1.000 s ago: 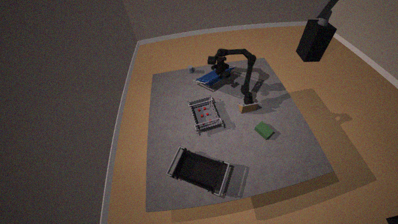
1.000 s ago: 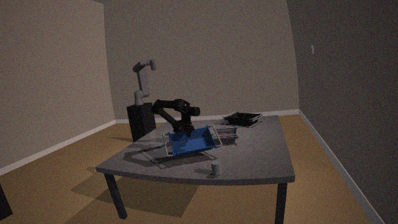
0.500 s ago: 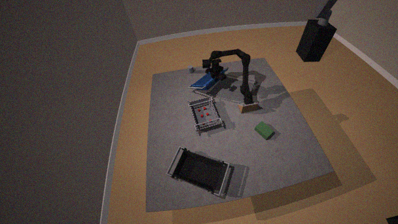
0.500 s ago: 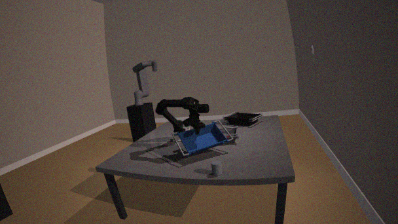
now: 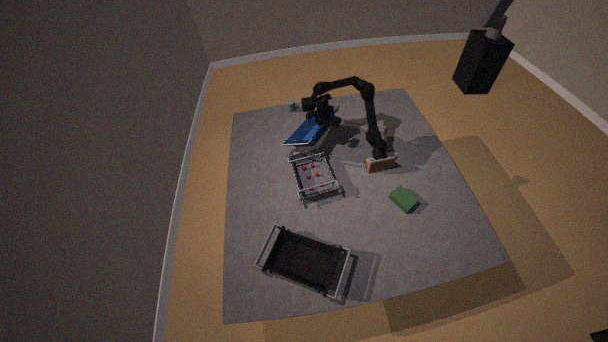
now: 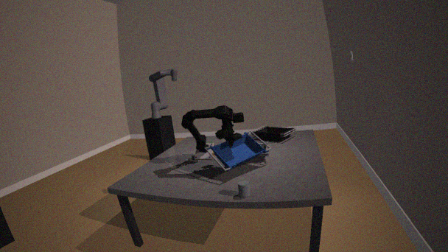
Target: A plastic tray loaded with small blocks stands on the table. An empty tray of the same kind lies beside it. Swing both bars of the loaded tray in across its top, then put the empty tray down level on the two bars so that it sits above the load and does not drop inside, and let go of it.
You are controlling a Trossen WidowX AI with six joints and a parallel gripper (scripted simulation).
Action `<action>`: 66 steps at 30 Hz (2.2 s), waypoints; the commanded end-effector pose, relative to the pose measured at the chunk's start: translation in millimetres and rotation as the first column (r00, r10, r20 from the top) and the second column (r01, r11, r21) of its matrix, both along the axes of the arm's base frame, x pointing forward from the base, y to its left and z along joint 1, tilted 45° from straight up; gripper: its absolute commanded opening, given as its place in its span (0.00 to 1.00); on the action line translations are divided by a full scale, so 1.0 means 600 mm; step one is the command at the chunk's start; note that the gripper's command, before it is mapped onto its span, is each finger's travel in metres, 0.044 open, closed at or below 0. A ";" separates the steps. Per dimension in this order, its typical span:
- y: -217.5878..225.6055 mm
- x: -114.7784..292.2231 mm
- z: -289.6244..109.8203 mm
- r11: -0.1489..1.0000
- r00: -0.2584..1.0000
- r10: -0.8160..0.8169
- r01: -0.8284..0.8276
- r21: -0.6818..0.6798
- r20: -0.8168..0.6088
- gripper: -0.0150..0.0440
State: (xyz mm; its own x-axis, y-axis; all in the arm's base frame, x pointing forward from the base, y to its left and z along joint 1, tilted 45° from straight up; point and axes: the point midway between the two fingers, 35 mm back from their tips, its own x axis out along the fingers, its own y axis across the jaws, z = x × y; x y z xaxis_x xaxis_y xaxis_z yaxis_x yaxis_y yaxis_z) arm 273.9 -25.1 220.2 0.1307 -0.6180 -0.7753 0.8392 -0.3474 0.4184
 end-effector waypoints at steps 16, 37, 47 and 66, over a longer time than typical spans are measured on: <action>0.124 0.047 -0.058 0.979 0.971 0.196 -0.200 -0.023 -0.134 0.25; 0.264 0.049 -0.147 0.913 0.878 0.371 -0.405 -0.056 -0.303 0.25; 0.300 0.041 -0.172 0.888 0.845 0.409 -0.456 -0.065 -0.345 0.25; 0.300 0.041 -0.172 0.888 0.845 0.409 -0.456 -0.065 -0.345 0.25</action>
